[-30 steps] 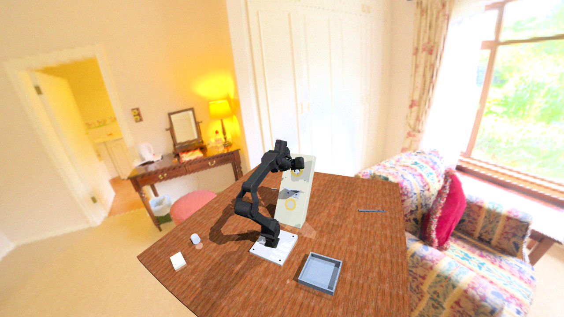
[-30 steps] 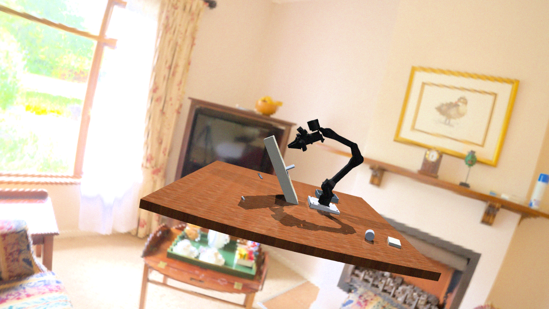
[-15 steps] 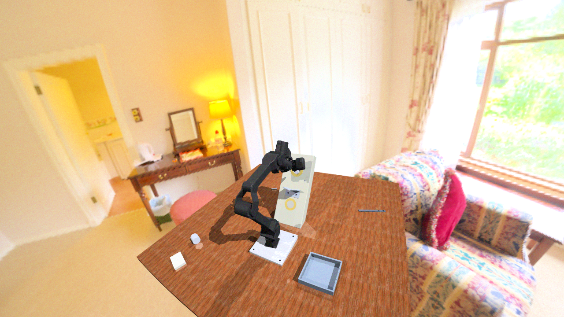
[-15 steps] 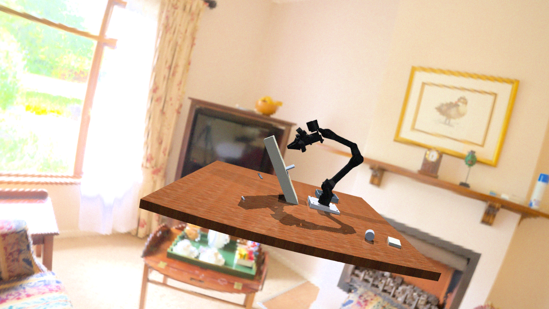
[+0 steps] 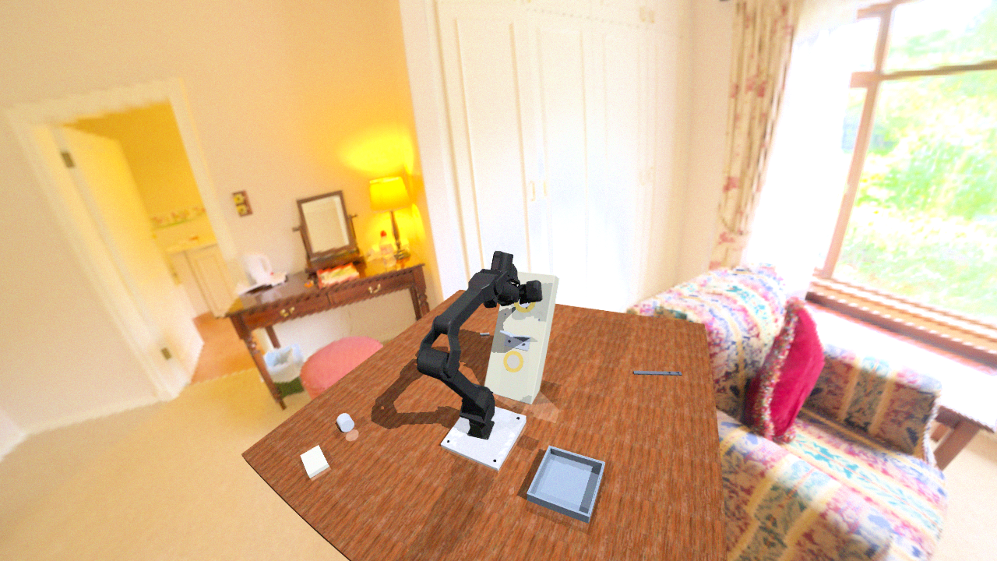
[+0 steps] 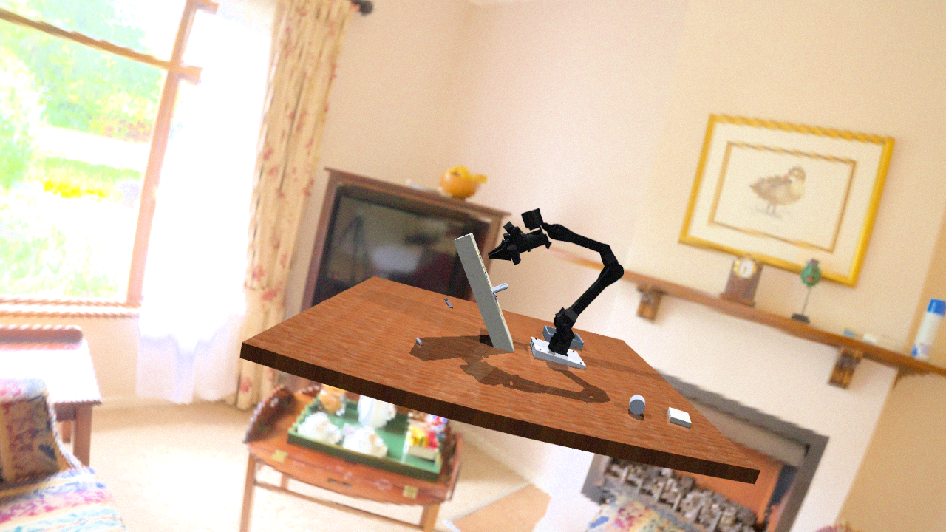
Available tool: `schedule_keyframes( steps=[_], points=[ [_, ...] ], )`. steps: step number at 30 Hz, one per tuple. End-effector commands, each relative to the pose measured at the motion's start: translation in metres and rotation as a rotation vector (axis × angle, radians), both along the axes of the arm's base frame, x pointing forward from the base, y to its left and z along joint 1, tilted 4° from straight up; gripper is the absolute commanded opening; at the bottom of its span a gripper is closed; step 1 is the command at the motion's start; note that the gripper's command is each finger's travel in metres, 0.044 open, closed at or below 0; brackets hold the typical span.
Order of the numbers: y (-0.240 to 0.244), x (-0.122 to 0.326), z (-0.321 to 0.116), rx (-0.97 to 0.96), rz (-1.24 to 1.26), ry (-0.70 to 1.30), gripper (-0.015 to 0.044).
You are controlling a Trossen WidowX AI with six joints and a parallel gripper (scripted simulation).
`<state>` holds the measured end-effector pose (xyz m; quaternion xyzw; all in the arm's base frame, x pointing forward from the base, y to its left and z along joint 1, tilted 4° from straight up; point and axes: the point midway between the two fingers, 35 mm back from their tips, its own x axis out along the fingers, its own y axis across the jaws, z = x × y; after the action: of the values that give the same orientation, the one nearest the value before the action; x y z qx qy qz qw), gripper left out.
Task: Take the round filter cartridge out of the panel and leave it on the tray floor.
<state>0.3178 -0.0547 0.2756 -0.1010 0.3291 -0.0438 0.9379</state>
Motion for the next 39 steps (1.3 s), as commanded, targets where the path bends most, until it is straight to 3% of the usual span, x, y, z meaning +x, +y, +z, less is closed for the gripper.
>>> schedule_keyframes(
  steps=[1, 39],
  points=[
    [-0.001, 0.006, -0.008, 0.000, 0.005, 0.010, 0.0107],
    [-0.003, 0.018, -0.018, -0.001, 0.005, 0.009, 0.0107]
  ],
)
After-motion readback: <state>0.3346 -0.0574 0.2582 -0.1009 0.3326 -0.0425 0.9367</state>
